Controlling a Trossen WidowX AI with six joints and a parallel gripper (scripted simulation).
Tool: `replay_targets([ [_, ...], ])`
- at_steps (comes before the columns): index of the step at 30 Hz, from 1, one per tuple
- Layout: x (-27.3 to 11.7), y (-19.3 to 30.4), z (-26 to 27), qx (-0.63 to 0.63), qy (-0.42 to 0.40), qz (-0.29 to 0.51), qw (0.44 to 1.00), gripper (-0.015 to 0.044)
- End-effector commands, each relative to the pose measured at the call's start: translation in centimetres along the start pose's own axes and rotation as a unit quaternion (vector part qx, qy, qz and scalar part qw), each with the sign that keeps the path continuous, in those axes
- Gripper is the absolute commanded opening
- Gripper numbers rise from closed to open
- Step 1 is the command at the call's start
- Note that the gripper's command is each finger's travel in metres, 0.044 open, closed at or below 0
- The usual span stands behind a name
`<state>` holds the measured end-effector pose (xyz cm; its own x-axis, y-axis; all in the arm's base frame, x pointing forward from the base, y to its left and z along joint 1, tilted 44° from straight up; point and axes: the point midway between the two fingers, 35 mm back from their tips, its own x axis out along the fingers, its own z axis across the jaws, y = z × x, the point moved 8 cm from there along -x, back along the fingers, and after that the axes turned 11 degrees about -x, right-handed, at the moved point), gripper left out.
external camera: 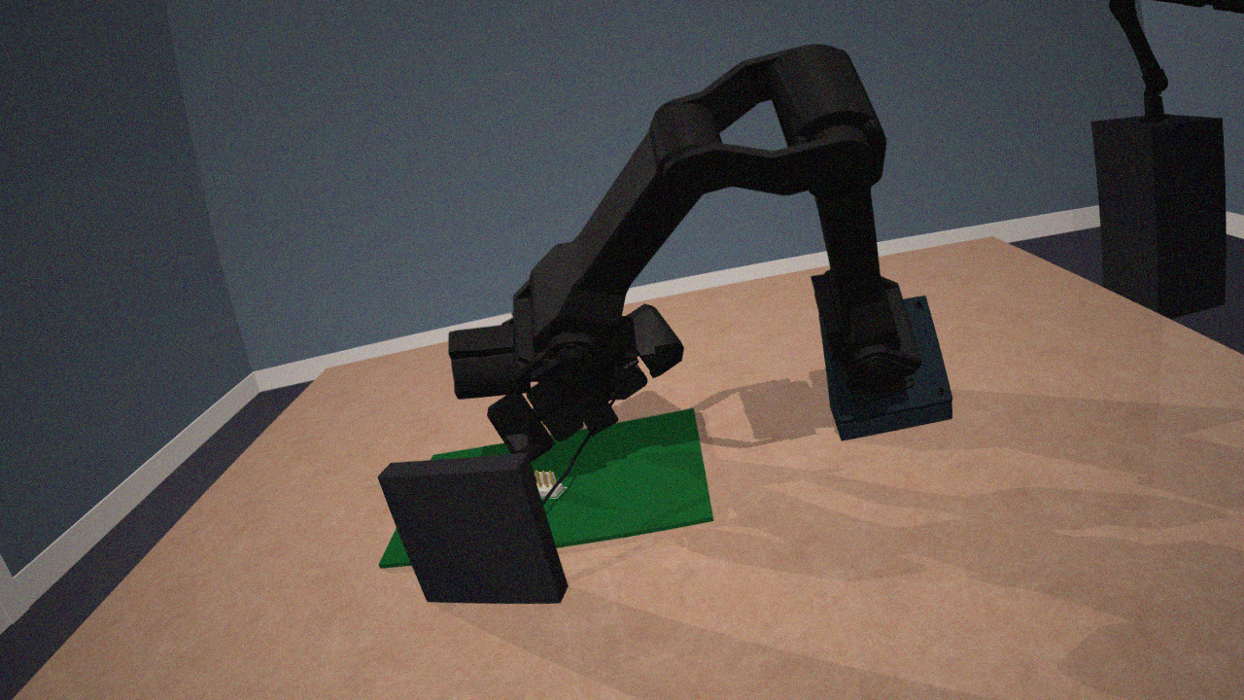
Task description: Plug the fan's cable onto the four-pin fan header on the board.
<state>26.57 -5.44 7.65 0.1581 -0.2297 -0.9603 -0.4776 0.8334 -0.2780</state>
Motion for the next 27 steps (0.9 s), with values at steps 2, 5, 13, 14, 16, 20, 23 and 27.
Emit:
replay_targets([
  [2,-0.1,0.8,-0.3,0.016,0.008,-0.045,0.999,0.0000],
  [5,-0.3,1.1,-0.3,0.025,0.004,-0.068,0.997,0.0000],
  [13,-0.9,2.1,-0.3,0.051,-0.011,-0.129,0.990,0.0000],
  [14,-0.9,2.2,-0.3,0.054,-0.013,-0.137,0.989,0.0000],
  [16,-1.1,2.5,-0.3,0.062,-0.018,-0.151,0.986,0.0000],
  [20,-1.4,3.0,-0.3,0.077,-0.030,-0.180,0.980,0.0000],
  [23,-1.6,3.3,-0.4,0.089,-0.040,-0.201,0.975,0.0000],
  [27,-2.0,3.8,-0.5,0.106,-0.054,-0.228,0.966,0.0000],
])
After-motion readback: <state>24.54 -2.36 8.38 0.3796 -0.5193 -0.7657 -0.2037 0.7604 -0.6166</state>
